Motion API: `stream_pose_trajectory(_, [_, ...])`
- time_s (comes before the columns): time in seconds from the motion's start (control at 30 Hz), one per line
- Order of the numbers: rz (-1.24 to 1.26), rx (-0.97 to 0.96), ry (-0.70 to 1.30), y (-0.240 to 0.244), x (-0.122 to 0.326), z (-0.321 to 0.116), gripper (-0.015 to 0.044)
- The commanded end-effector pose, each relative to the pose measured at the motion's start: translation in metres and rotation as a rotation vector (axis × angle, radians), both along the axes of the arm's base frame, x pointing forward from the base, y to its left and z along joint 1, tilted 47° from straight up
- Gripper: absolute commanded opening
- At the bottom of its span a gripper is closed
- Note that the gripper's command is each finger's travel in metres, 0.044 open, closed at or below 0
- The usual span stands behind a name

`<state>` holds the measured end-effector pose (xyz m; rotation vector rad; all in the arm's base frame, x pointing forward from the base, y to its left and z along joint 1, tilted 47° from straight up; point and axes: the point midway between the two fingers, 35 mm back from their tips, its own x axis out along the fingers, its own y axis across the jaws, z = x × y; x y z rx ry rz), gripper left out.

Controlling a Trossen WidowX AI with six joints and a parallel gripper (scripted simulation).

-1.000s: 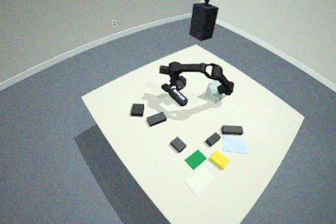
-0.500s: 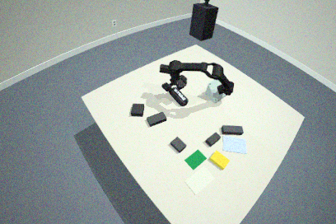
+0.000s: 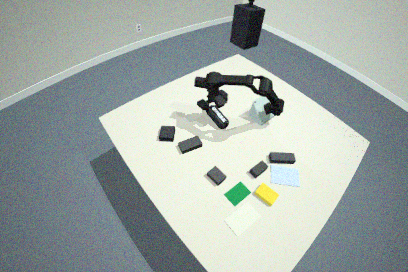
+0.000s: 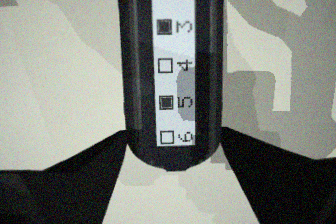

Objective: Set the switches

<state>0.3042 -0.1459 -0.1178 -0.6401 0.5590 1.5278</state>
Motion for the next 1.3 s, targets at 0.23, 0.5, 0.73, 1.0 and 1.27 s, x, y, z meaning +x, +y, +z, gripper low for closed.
stream_pose_trajectory(0.23, [0.001, -0.005, -0.007, -0.004, 0.001, 0.011, 0.0336])
stream_pose_trajectory(0.5, [0.001, -0.005, -0.007, -0.006, 0.001, 0.017, 0.0336])
stream_pose_trajectory(0.73, [0.001, -0.005, -0.007, -0.007, 0.0, 0.023, 0.0336])
stream_pose_trajectory(1.0, [0.001, -0.005, -0.006, -0.008, 0.0, 0.029, 0.0336])
stream_pose_trajectory(1.27, [0.001, -0.005, -0.006, -0.009, 0.0, 0.035, 0.0336])
